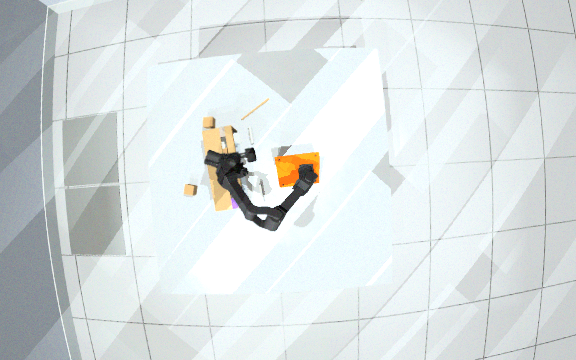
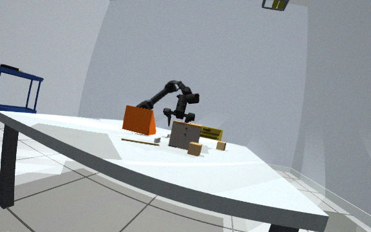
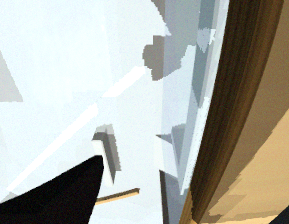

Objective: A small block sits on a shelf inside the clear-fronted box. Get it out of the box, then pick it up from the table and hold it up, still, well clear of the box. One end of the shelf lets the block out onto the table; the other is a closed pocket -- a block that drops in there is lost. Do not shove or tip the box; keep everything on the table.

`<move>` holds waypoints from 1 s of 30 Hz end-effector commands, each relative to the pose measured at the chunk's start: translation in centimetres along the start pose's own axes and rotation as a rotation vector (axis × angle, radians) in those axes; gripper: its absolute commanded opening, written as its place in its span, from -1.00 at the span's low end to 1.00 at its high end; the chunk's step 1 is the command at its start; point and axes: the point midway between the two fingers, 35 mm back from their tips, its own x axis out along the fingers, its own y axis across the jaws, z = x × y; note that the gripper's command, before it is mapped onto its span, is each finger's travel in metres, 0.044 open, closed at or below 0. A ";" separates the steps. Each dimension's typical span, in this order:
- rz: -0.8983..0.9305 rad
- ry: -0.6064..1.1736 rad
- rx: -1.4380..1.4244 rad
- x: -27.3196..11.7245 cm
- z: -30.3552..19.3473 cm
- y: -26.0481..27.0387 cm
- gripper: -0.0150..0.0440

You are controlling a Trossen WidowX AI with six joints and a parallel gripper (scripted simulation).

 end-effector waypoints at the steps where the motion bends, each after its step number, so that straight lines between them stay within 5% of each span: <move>1: 0.001 0.006 -0.003 0.2 -0.6 0.0 0.86; 30: 0.001 0.007 -0.004 1.1 -3.4 0.0 0.86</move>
